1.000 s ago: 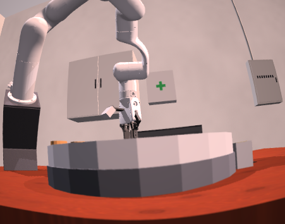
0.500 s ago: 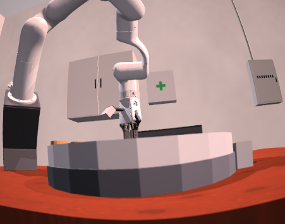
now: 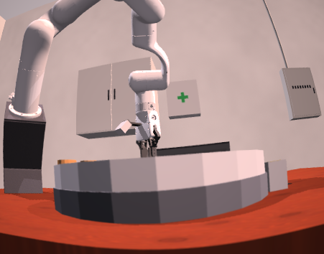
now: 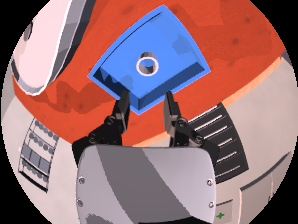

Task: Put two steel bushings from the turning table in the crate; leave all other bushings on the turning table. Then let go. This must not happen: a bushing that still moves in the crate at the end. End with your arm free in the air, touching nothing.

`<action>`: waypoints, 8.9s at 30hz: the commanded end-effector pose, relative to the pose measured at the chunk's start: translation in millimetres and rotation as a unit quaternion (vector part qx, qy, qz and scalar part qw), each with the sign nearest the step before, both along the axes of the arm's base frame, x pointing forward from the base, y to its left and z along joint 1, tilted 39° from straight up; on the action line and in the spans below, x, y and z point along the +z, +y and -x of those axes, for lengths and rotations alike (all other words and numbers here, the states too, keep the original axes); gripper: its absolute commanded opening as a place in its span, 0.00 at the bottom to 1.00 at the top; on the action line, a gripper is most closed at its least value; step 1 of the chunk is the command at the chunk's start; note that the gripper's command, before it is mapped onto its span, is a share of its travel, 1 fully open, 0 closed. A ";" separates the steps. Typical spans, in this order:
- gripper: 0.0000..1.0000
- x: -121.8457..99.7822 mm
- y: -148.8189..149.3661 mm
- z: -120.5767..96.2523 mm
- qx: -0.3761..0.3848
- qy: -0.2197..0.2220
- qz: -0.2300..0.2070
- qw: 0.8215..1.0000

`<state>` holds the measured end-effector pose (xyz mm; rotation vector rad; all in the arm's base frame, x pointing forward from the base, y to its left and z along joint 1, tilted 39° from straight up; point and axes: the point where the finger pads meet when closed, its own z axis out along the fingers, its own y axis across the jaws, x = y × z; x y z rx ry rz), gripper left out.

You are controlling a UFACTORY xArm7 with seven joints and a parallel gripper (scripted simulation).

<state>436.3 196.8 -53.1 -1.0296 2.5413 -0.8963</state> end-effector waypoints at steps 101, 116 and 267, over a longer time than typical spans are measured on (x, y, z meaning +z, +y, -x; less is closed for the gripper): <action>0.10 126.4 -304.1 95.6 0.062 -0.282 -0.192 0.938; 0.10 138.5 -333.4 103.5 0.067 -0.308 -0.209 0.926; 0.00 166.9 -329.3 123.3 0.069 -0.317 -0.216 0.921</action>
